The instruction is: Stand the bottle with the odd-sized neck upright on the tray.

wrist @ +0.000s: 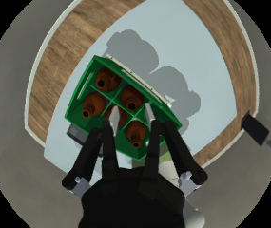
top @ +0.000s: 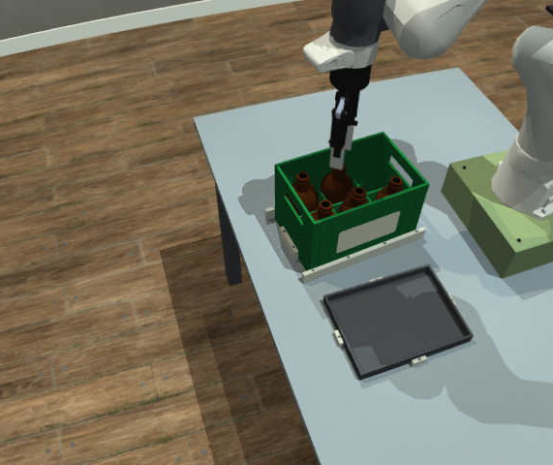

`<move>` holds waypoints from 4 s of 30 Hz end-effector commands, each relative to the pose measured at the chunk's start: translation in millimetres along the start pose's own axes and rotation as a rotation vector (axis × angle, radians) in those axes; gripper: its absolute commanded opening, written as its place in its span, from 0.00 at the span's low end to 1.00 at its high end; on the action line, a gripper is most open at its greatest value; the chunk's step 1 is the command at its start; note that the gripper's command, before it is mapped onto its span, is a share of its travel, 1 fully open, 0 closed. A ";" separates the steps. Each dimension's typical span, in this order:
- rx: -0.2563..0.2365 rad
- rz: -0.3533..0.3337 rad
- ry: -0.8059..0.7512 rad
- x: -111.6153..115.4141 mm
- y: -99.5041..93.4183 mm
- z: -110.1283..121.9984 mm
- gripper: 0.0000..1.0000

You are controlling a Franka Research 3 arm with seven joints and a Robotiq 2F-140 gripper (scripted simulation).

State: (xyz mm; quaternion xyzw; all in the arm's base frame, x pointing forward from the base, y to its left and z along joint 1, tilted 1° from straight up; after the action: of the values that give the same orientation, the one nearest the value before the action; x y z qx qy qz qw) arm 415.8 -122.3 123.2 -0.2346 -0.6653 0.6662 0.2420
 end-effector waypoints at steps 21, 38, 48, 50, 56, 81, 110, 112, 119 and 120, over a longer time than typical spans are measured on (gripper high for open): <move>-0.002 0.000 -0.005 0.2 14.1 -0.5 0.44; -0.002 0.000 -0.005 0.2 32.8 -0.5 0.44; -0.002 0.000 -0.005 0.2 39.3 -0.6 0.44; -0.002 0.000 -0.005 0.2 40.3 -0.6 0.44; -0.002 0.000 -0.005 0.2 42.1 -0.5 0.44; -0.002 0.000 -0.005 0.2 42.4 -0.5 0.44; -0.002 0.000 -0.005 0.2 42.4 -0.5 0.10; -0.002 0.000 -0.005 0.2 42.4 -0.5 0.10; -0.002 0.000 -0.005 0.2 42.4 -0.5 0.10; -0.002 0.000 -0.005 0.2 42.4 -0.5 0.10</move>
State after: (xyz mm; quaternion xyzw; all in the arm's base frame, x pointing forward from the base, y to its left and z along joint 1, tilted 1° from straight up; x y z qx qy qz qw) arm 415.8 -122.1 81.3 -0.2352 -0.6653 0.6660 0.2420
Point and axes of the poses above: the point where the finger pads meet when closed, its own y axis out along the fingers, its own z axis across the jaws, x = y × z, the point moved 1 cm from there along -y, back along the fingers, and after that the axes turned 3 degrees about y, right-handed, at the moved point
